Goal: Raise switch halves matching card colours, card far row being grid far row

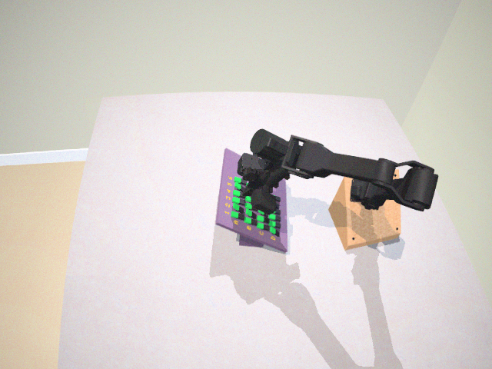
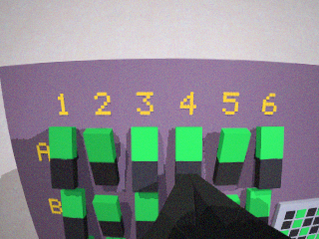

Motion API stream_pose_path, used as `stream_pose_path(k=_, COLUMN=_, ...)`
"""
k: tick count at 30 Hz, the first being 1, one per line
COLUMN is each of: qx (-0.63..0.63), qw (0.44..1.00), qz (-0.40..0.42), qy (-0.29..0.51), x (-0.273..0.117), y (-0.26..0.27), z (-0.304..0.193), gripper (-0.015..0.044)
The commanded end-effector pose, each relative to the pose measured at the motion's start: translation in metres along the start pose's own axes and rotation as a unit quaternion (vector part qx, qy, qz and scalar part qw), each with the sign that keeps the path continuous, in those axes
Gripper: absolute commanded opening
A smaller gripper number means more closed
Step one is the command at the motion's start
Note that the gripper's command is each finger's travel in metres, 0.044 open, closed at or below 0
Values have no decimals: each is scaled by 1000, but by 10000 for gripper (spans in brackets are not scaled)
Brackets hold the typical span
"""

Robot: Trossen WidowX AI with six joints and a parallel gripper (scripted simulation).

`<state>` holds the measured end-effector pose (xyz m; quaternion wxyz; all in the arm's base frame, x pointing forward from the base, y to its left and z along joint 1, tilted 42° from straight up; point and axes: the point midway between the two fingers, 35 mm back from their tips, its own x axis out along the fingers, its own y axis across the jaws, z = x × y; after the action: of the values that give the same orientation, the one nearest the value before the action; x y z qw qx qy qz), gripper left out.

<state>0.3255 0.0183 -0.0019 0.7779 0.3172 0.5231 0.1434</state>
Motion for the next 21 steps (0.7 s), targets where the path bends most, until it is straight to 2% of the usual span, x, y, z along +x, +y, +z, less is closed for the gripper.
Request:
stream_pose_path(k=1, qx=2, qw=1000, qz=-2, qy=0, x=1, y=-1, z=0, gripper=0)
stream_pose_path(k=21, qx=2, qw=1000, qz=-2, qy=0, x=3, y=-1, z=0, gripper=0)
